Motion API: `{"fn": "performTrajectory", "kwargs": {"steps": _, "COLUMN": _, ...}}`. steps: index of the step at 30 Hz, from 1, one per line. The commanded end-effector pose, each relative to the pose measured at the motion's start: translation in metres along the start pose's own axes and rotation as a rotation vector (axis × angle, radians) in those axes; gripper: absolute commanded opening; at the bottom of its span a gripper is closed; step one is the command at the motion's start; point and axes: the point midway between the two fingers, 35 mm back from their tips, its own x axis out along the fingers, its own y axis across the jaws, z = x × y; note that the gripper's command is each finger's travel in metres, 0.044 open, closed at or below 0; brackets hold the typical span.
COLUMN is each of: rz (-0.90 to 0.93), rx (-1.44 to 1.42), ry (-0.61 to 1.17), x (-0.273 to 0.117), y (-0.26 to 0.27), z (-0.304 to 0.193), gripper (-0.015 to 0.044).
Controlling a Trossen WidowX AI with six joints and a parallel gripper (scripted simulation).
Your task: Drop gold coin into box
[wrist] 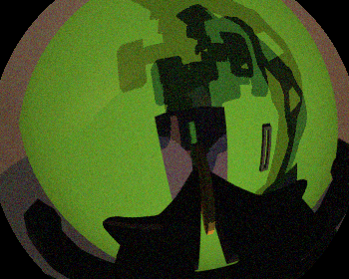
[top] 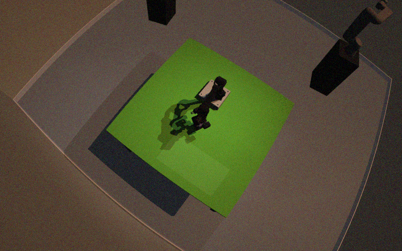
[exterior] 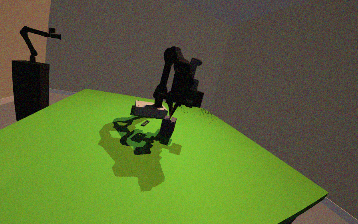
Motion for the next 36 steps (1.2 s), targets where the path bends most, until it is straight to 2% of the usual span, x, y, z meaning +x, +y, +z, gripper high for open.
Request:
{"fn": "performTrajectory", "kwargs": {"steps": 1, "rz": -0.003, "rx": -0.003, "ry": 0.006, "x": 0.003, "y": 0.000, "z": 0.000, "gripper": 0.0000}}
{"fn": "performTrajectory", "kwargs": {"steps": 12, "rz": -0.003, "rx": -0.004, "ry": 0.006, "x": 0.005, "y": 0.000, "z": 0.000, "gripper": 0.0000}}
{"fn": "performTrajectory", "kwargs": {"steps": 18, "rz": 0.000, "rx": 0.000, "ry": 0.000, "x": 0.002, "y": 0.000, "z": 0.000, "gripper": 0.0158}}
{"fn": "performTrajectory", "kwargs": {"steps": 27, "rz": 0.000, "rx": 0.000, "ry": 0.000, "x": 0.002, "y": 0.000, "z": 0.000, "gripper": 0.0161}}
{"fn": "performTrajectory", "kwargs": {"steps": 36, "rz": -0.001, "rx": -0.001, "ry": 0.002, "x": -0.025, "y": 0.000, "z": 0.000, "gripper": 0.0397}}
